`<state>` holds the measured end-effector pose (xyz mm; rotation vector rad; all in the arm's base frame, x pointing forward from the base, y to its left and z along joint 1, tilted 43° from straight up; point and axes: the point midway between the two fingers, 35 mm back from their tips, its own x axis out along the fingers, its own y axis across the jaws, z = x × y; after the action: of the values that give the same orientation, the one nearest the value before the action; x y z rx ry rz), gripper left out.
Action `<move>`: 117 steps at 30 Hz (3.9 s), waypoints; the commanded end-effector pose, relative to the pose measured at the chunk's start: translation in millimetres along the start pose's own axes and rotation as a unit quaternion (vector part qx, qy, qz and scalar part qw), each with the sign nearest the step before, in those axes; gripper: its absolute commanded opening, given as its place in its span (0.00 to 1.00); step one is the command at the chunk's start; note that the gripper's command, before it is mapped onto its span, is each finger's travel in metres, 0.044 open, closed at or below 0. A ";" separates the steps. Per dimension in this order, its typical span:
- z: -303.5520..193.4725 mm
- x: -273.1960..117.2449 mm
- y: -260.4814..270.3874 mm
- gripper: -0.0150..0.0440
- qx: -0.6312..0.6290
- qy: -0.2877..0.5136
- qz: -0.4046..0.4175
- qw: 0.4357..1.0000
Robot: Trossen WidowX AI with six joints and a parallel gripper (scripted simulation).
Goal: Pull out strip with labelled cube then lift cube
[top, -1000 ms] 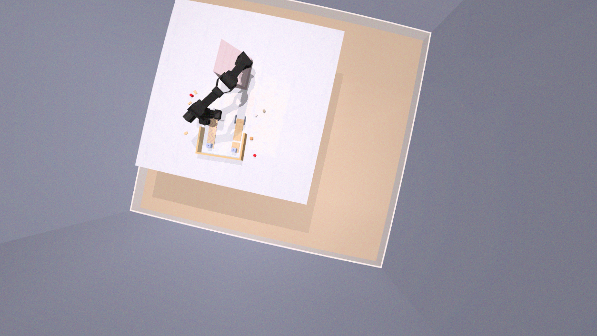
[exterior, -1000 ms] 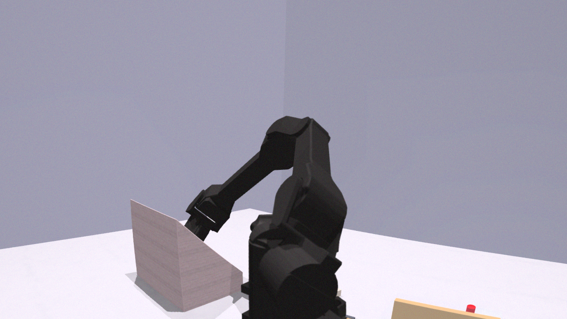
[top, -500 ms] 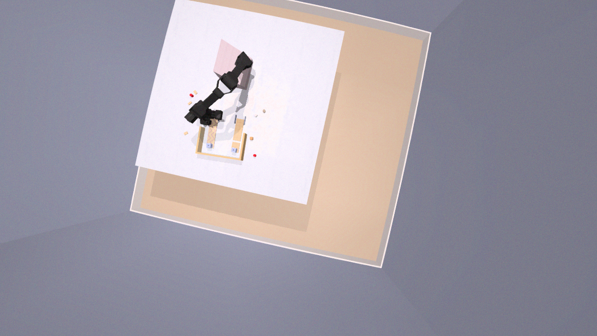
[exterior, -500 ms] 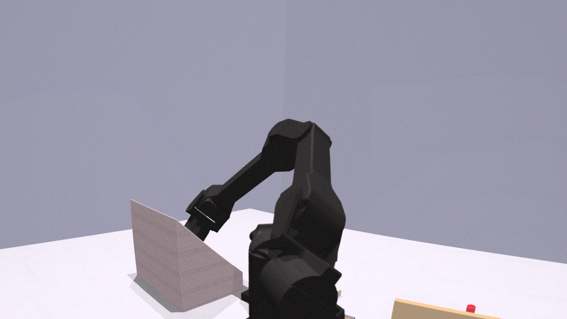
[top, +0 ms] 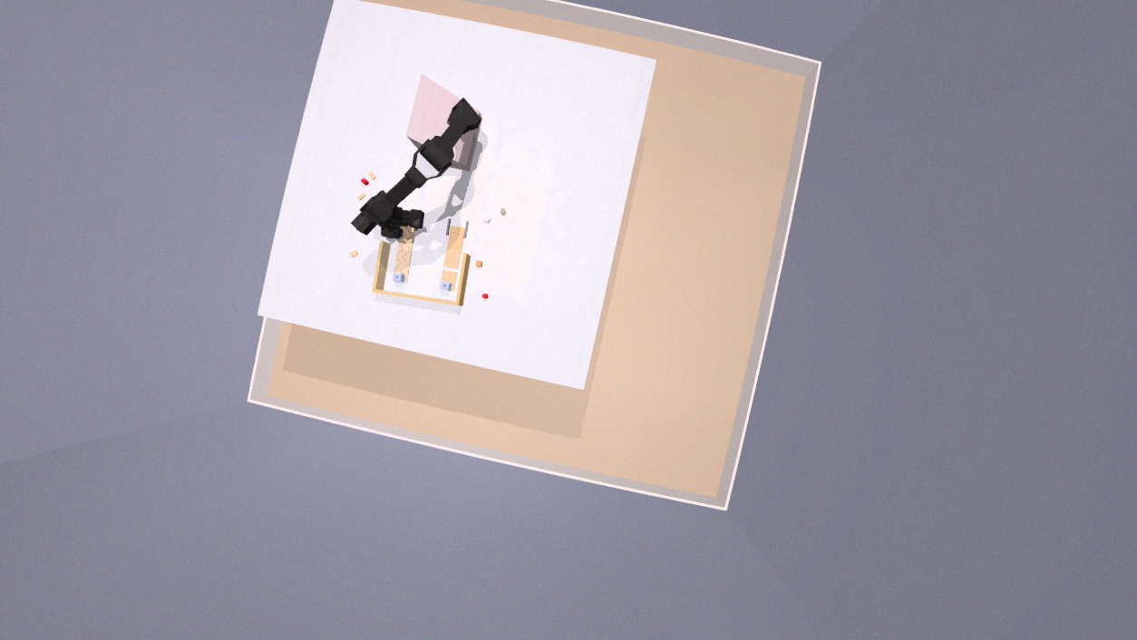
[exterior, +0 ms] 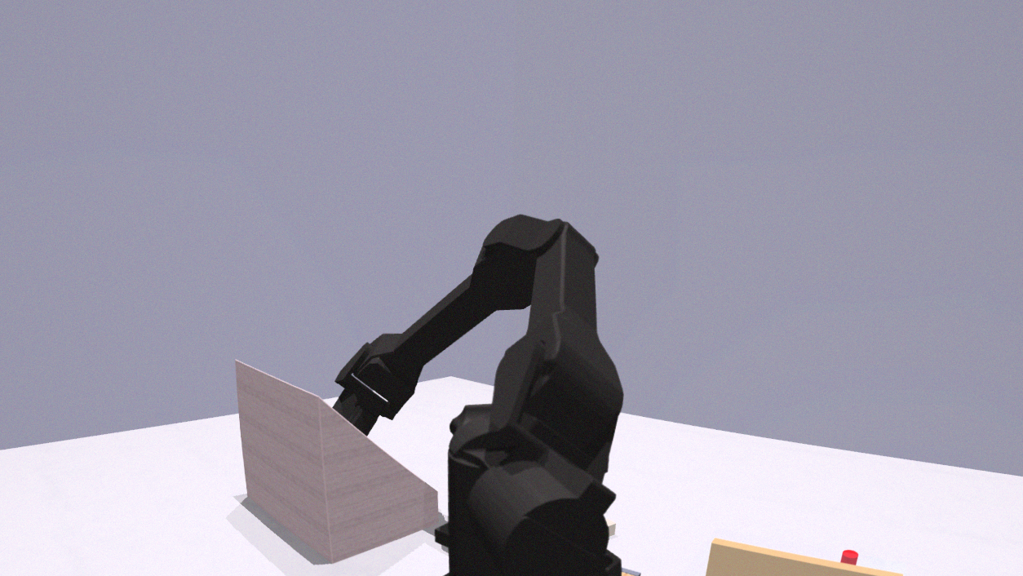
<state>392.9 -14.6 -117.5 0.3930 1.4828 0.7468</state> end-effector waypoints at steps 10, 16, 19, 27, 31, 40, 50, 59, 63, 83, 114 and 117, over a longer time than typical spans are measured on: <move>0.3 1.8 0.3 0.25 0.002 -0.002 0.002 1.000; 0.3 2.4 0.3 0.25 0.002 -0.002 0.002 1.000; 0.3 2.7 0.3 0.25 0.002 -0.002 0.002 1.000; -3.3 3.1 0.1 0.25 0.002 -0.001 0.002 1.000; -9.9 3.2 -0.2 0.25 0.003 -0.001 0.002 1.000; -23.7 3.7 -0.4 0.25 0.003 -0.001 0.002 1.000; -39.3 4.4 -0.4 0.25 0.003 -0.001 0.002 1.000; -53.1 4.9 -0.3 0.25 0.003 0.000 0.002 1.000; -59.0 5.2 -0.3 0.25 0.003 0.000 0.002 1.000; -90.3 5.9 0.0 0.25 0.004 0.000 0.001 1.000; -137.5 6.0 0.4 0.25 0.005 0.001 0.001 1.000; -142.1 6.0 0.4 0.25 0.005 0.001 0.001 1.000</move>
<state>265.8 -41.5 -131.1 0.4010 1.4644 0.7353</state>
